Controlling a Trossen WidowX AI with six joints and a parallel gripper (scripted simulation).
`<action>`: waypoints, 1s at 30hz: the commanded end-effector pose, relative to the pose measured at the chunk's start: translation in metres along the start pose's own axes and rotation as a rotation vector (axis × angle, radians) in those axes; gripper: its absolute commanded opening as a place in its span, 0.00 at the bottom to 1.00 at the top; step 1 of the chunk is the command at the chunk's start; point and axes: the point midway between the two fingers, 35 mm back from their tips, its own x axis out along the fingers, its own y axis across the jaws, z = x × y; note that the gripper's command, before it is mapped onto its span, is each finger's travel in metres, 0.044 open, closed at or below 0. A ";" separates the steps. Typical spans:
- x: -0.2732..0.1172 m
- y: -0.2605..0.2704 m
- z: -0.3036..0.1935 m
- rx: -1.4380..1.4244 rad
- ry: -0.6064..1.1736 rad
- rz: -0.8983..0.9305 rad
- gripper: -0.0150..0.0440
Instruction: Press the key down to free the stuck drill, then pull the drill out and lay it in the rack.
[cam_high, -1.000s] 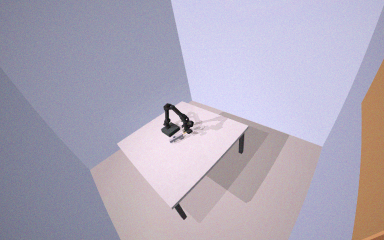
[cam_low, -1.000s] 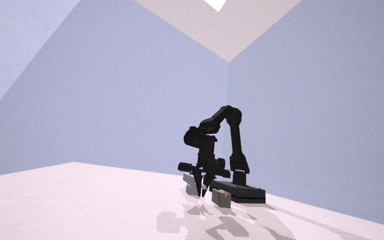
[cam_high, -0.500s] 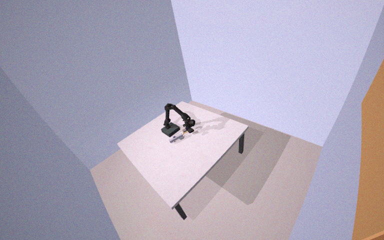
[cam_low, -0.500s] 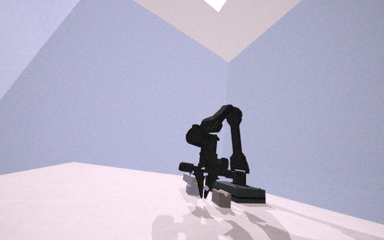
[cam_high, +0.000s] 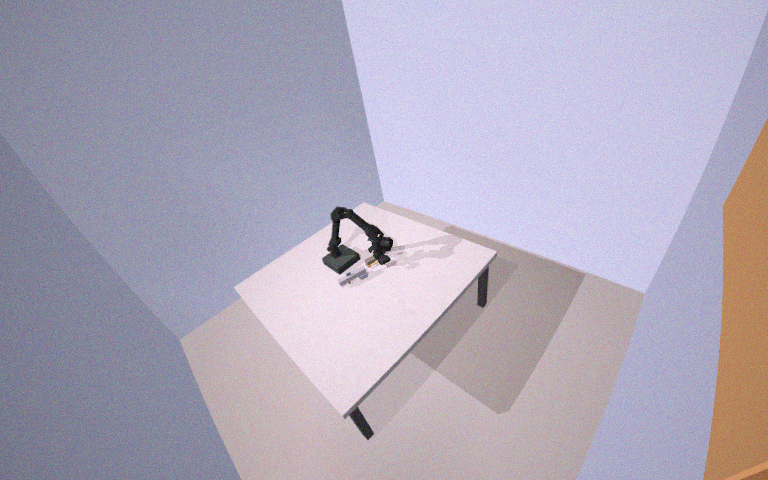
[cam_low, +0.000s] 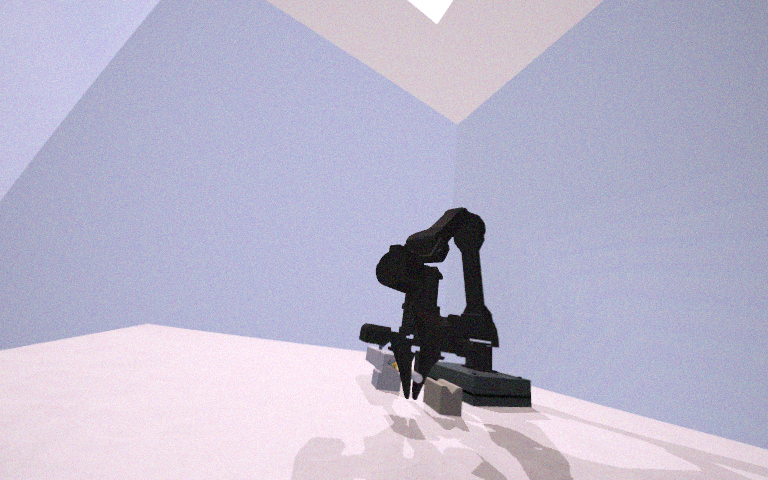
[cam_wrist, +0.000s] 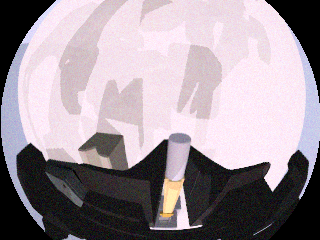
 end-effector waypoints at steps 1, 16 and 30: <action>-0.003 0.000 0.000 0.004 -0.003 -0.002 0.25; -0.010 0.001 -0.001 0.004 -0.003 -0.002 0.25; -0.016 0.002 -0.002 0.004 -0.003 -0.002 0.25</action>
